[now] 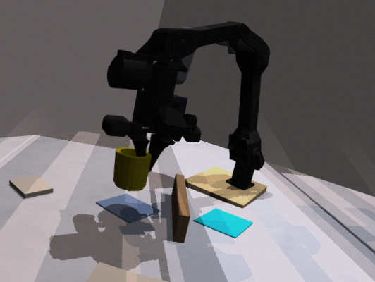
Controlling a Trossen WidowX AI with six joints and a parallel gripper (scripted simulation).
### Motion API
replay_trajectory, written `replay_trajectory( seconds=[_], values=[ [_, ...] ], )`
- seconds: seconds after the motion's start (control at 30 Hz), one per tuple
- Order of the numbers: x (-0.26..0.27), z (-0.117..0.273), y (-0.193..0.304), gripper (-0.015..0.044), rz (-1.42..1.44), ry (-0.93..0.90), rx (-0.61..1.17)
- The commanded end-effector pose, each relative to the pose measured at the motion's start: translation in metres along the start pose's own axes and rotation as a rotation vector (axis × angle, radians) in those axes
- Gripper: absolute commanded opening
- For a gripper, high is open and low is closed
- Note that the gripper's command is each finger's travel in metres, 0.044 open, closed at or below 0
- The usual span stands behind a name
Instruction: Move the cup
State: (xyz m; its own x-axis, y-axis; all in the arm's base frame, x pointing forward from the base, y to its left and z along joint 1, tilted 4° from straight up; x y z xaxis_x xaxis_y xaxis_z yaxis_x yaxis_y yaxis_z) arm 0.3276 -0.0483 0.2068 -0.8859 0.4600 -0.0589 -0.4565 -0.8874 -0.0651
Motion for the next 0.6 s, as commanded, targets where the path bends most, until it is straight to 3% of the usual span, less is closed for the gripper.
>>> replay_trajectory(
  seconds=[0.0,0.23,0.57],
  values=[
    [0.0,0.016,0.0,0.0,0.004,0.009,-0.006],
    [0.001,0.035,0.001,0.0,0.004,0.008,-0.006],
    [0.001,0.031,0.002,0.0,0.0,0.004,-0.001]
  ],
)
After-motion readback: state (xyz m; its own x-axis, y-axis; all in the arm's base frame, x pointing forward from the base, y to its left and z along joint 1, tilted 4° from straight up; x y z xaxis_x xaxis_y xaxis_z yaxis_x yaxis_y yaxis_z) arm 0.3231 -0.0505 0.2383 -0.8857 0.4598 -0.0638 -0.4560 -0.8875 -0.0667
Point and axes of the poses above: the point midway between the two fingers, 35 mm back from their tips, its own z axis back along the fingers, its own x axis across the jaws, y = z × x, the point moved 8 cm from there along z, back along the fingers, and after that the axes turned 4 degrees about -z, right-handed, at the moved point
